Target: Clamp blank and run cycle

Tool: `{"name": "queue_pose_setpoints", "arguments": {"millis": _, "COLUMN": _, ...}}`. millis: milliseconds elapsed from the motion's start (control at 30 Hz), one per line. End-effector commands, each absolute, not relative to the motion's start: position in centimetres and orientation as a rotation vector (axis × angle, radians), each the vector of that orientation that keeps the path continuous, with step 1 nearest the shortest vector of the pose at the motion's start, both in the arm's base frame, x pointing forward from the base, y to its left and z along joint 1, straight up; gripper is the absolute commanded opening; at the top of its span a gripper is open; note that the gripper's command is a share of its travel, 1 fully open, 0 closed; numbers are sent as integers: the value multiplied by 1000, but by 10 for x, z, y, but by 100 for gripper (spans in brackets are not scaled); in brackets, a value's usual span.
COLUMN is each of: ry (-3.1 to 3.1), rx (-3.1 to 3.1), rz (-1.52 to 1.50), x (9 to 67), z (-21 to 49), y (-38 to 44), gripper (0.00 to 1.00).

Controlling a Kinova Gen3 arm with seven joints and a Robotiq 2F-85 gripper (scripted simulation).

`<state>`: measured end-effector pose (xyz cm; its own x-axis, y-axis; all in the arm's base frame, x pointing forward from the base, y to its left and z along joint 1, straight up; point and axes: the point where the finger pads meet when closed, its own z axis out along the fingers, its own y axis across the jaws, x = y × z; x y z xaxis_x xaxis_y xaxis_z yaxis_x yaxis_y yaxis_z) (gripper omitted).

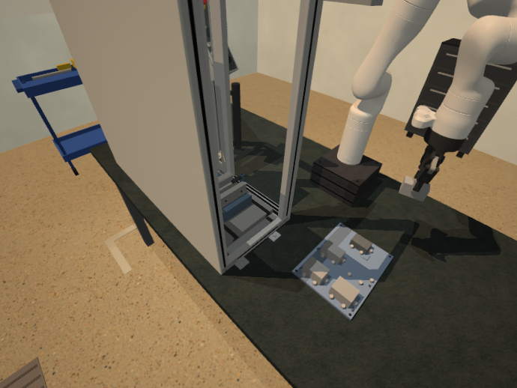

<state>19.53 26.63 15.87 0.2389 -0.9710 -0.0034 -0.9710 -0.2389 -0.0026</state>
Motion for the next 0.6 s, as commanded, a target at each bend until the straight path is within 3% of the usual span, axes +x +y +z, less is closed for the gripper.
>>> {"name": "queue_pose_setpoints", "arguments": {"millis": 0, "ry": 1930, "rx": -2473, "rz": 6, "x": 196, "z": 159, "y": 267, "gripper": 10}}
{"name": "queue_pose_setpoints", "arguments": {"millis": 567, "ry": 1634, "rx": -2677, "rz": 5, "x": 196, "z": 159, "y": 267, "gripper": 10}}
